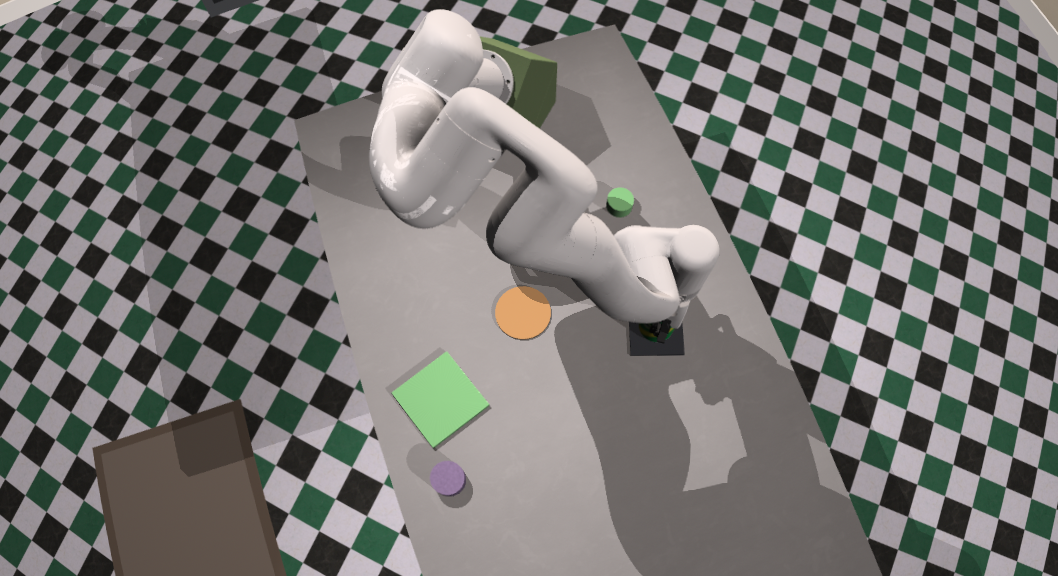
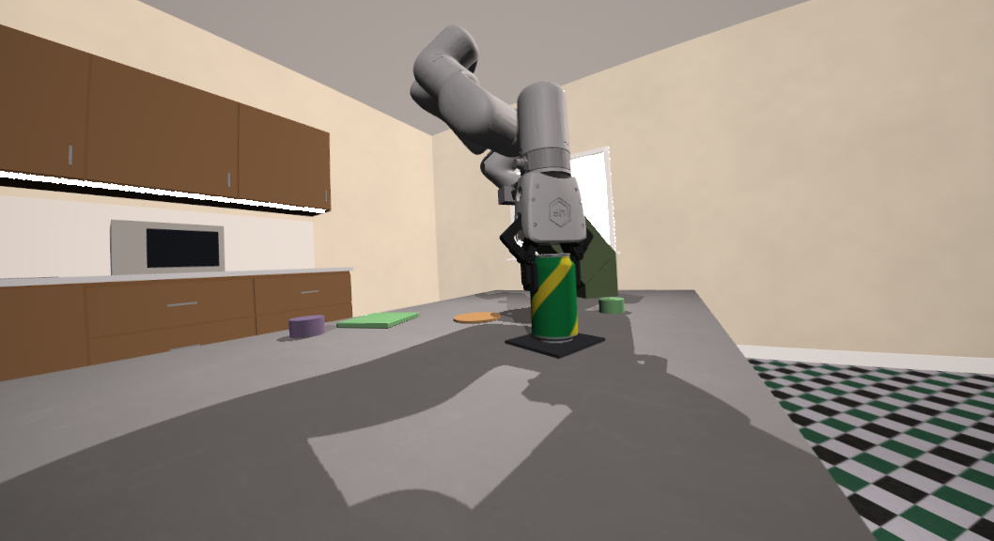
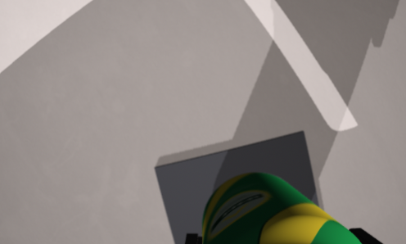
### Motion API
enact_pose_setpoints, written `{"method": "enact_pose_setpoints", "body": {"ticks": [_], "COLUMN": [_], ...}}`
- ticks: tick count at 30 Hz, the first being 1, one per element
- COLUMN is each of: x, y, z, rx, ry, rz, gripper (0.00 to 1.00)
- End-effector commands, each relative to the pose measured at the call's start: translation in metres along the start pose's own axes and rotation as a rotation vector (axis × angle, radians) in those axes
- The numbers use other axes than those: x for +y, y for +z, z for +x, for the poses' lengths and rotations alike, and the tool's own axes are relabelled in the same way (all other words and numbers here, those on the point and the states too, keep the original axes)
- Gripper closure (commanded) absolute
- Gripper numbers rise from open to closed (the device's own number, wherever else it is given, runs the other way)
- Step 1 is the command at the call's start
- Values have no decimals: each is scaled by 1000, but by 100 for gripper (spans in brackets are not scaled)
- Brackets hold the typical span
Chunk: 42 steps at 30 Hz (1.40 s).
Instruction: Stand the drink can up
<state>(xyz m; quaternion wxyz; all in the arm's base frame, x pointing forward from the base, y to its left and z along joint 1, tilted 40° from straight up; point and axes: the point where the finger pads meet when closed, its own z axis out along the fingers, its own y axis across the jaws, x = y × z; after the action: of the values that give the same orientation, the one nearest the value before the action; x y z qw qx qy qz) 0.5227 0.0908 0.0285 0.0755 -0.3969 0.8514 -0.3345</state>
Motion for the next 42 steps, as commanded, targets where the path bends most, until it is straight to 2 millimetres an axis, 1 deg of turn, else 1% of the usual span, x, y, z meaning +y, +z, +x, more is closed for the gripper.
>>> {"method": "enact_pose_setpoints", "body": {"ticks": [1,15,20,22,26,33,36,42], "x": [-1,-1,-1,-1,-1,-1,-1,-1], "y": [-1,-1,-10,-10,-29,-72,-87,-99], "z": [-1,-1,-1,-1,-1,-1,-1,-1], "rx": [-2,-2,-2,-2,-2,-2,-2,-2], "ry": [0,0,1,1,1,1,1,1], "rz": [1,1,2,2,3,3,3,1], "gripper": [100,100,100,100,100,100,100,100]}}
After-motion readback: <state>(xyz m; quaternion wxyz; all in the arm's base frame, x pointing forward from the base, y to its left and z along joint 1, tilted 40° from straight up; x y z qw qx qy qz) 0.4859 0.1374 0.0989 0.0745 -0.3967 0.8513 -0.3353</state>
